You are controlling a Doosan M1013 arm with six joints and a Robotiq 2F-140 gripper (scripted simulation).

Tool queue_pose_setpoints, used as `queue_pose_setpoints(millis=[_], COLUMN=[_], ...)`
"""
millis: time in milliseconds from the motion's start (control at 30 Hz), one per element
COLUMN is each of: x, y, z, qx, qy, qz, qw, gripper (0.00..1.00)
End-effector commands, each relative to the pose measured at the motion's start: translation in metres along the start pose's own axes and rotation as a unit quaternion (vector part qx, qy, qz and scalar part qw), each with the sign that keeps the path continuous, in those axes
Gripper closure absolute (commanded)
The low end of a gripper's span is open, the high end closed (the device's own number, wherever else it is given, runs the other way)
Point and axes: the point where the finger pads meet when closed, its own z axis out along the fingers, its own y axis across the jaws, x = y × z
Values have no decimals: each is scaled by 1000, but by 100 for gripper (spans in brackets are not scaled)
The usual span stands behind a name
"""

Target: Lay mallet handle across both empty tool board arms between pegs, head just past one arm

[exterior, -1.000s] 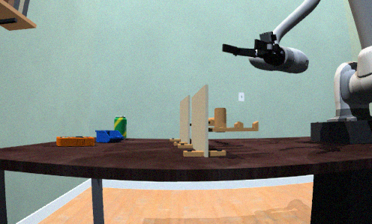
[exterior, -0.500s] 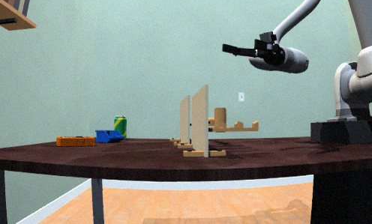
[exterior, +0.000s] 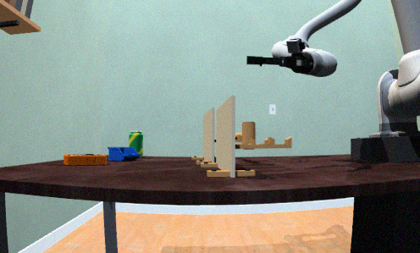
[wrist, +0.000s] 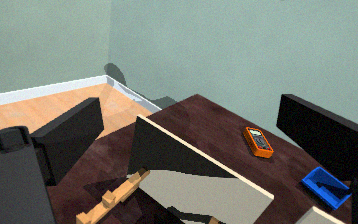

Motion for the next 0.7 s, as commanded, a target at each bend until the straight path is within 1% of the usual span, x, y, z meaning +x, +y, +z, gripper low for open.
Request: queue_pose_setpoints(millis=[0,67,267,467,500,567,600,667], x=[-9,-21,-41,-61,-65,-65,-75,-83], y=[9,20,38,56,60,60,69,76], z=[-3,-8,-16,-25,-27,-27,-31,-34], qx=[41,69,111,155,162,162,179,192], qy=[-36,-70,-123,-179,-189,-189,-214,-233], qz=[-18,-40,-74,-109,-115,-115,-131,-143], qw=[998,994,983,965,962,962,951,943], gripper=[0,0,0,0,0,0,0,0])
